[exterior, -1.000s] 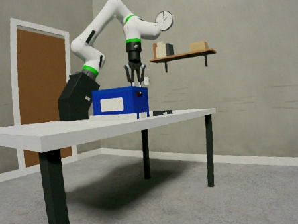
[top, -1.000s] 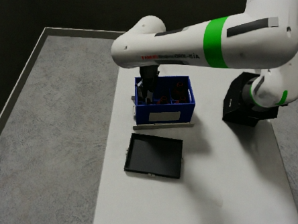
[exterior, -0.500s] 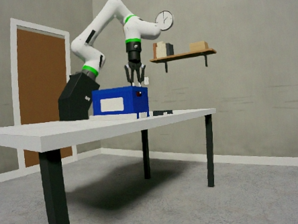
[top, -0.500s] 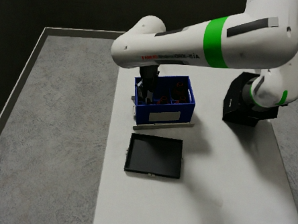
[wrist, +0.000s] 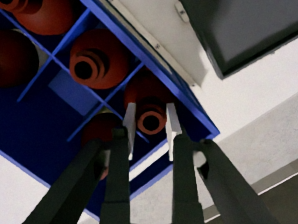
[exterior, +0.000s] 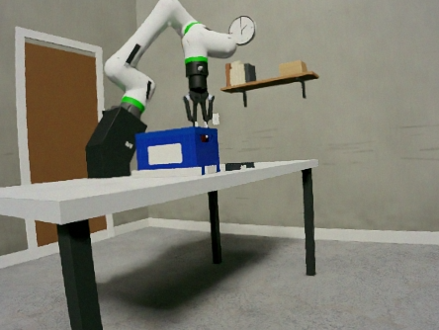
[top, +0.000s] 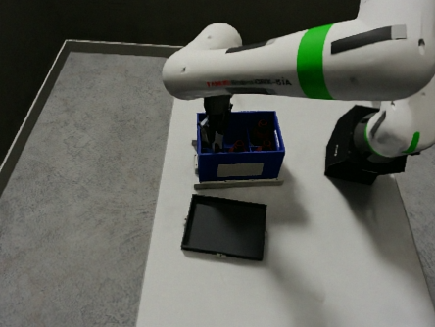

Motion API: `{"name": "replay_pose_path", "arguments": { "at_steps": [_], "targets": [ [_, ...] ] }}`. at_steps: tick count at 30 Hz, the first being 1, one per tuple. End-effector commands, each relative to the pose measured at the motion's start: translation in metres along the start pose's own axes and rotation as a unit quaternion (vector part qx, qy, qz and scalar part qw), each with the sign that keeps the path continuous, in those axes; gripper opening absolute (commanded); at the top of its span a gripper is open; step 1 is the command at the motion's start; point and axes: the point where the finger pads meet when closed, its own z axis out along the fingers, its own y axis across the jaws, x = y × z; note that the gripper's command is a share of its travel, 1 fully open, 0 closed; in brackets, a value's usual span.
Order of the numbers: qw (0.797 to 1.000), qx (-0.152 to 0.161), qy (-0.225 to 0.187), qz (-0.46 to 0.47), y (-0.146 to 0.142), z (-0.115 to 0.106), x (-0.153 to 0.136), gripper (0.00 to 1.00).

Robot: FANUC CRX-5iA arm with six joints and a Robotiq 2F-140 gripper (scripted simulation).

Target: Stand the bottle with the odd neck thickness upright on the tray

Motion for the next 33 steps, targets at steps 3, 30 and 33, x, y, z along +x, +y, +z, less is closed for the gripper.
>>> {"name": "replay_pose_path", "arguments": {
  "at_steps": [3,30,33],
  "targets": [
    [1.000,0.000,-0.001,0.000,0.0001,-0.0006,-0.0005,0.10],
    [1.000,0.000,-0.001,0.000,0.0001,-0.0006,-0.0005,0.44],
    [1.000,0.000,-0.001,0.000,0.0001,-0.0006,-0.0005,0.44]
  ]
}}
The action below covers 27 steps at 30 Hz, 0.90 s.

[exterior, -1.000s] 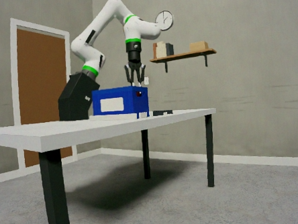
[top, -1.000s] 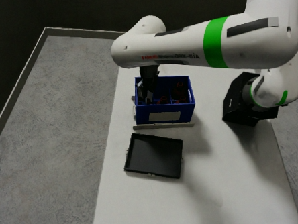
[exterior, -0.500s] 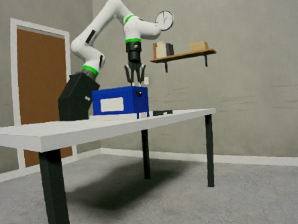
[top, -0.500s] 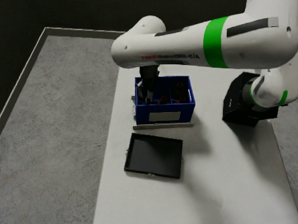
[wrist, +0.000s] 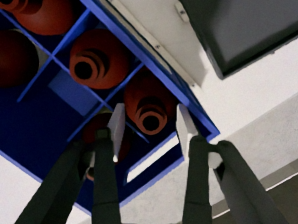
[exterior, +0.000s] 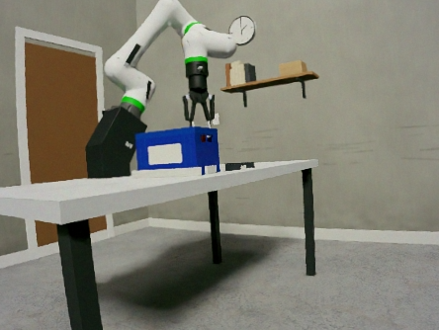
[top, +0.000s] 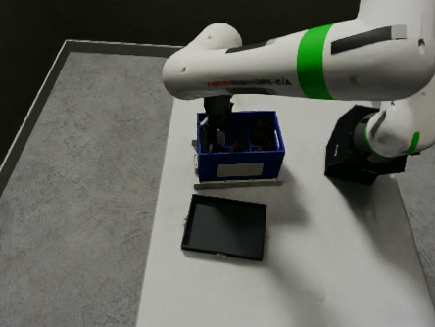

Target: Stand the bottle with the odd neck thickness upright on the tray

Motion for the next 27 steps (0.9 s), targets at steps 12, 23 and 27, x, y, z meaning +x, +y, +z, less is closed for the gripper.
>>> {"name": "replay_pose_path", "arguments": {
  "at_steps": [12,23,27],
  "targets": [
    [1.000,0.000,-0.001,0.000,0.0001,-0.0007,-0.0006,0.44],
    [1.000,0.000,-0.001,0.000,0.0001,-0.0012,-0.0006,0.44],
    [1.000,0.000,-0.001,0.000,0.0001,-0.0042,-0.0006,0.44]
  ]
}}
